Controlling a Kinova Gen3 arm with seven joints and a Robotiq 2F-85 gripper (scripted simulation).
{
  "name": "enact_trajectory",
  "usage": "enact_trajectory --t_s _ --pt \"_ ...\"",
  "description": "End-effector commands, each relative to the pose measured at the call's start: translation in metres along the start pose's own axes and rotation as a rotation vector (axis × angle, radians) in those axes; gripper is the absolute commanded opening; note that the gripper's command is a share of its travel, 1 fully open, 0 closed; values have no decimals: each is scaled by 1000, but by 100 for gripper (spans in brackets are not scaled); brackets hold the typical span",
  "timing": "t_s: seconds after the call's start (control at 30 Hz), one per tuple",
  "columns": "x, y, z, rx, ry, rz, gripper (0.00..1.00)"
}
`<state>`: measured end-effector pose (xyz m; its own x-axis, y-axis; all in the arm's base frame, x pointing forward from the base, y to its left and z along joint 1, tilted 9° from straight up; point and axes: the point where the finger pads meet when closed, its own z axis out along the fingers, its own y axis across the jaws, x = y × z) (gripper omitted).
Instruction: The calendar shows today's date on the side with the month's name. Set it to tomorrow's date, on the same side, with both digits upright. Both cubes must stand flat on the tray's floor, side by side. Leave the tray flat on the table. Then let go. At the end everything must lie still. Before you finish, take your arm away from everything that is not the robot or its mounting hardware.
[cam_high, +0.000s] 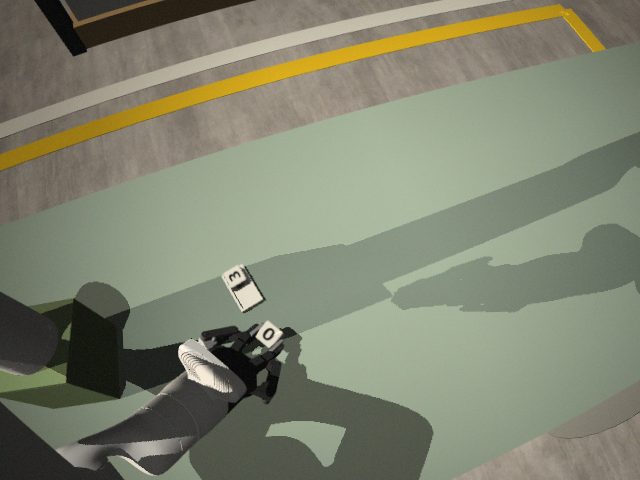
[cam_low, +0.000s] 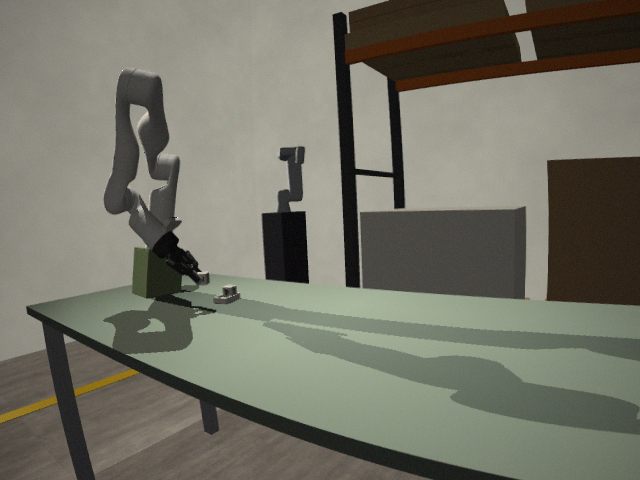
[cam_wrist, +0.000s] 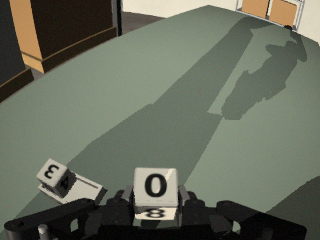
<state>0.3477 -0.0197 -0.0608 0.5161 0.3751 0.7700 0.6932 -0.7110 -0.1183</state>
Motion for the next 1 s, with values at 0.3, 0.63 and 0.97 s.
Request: enact_trajectory --t_s 0.3,0.63,0.97 --pt "0 1 -1 -1 8 -4 28" --pt "-3 3 1 -9 5 1 28" --pt "-8 3 7 -7 6 0 28"
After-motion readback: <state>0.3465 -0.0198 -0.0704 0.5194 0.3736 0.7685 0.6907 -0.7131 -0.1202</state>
